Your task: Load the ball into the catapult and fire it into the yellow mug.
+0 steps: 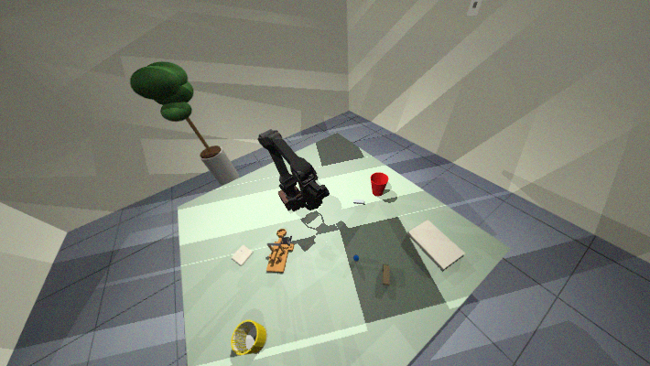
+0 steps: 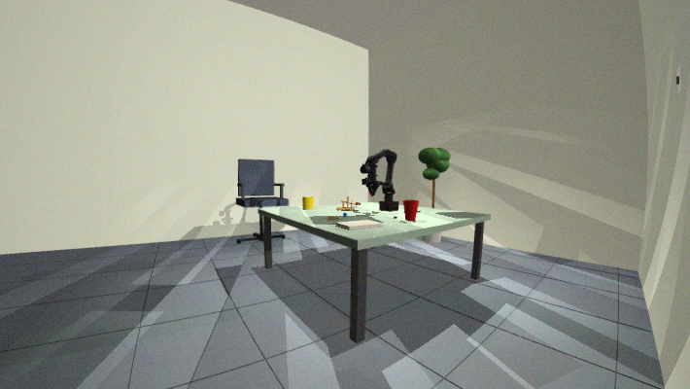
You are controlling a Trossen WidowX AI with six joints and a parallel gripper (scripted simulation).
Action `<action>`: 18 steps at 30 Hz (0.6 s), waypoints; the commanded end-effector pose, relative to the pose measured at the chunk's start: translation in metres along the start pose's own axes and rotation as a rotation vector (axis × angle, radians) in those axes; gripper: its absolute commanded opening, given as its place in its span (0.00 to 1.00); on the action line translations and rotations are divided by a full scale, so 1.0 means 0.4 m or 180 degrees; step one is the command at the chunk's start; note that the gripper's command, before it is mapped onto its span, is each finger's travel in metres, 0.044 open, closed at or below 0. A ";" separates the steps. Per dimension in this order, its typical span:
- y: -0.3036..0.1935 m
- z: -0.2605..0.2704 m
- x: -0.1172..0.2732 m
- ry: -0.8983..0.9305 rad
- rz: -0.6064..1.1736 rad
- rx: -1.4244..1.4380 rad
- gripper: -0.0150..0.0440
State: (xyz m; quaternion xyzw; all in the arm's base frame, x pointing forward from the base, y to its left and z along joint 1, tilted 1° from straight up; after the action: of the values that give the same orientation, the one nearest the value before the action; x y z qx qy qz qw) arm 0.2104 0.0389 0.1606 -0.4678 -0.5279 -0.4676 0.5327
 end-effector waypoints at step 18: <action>0.047 -0.212 -0.033 0.0100 0.0448 -0.0800 0.25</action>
State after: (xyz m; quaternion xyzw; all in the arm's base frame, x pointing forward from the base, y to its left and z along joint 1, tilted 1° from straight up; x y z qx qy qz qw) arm 0.2362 -0.0299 0.1506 -0.5478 -0.4417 -0.4953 0.5095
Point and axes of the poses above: the point midway between the two fingers, 35 mm back from their tips, its own x axis back along the fingers, its own z axis across the jaws, y = z × x, the point moved 6 cm from there along x, back along the fingers, and after that the axes turned 11 degrees about x, right-handed, at the moved point
